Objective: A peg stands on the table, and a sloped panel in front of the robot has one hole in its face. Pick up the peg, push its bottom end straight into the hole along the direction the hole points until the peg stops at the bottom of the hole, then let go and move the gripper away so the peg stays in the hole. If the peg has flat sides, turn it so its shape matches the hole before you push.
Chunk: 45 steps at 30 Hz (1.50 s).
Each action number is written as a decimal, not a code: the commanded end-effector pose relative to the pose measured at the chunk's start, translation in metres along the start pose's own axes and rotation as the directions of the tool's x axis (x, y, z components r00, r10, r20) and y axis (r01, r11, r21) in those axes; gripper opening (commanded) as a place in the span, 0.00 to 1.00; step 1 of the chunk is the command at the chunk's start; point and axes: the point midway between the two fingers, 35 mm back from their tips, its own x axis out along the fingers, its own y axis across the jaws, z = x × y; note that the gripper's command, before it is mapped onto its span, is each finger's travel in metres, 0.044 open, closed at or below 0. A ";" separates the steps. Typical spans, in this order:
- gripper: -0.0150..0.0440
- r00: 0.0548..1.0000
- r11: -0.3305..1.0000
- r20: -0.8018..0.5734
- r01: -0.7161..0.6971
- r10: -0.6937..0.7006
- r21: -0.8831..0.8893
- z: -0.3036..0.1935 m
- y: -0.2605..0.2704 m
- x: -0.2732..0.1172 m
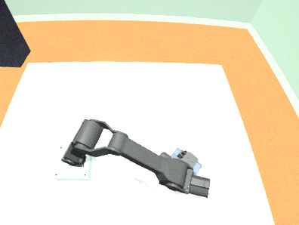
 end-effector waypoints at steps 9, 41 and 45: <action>0.92 1.000 1.000 0.000 0.000 0.000 0.000 0.000 0.000 -0.002; 1.00 1.000 1.000 -0.008 -0.006 0.006 0.010 -0.001 -0.005 -0.066; 1.00 1.000 1.000 -0.009 -0.006 0.007 0.012 -0.001 -0.005 -0.073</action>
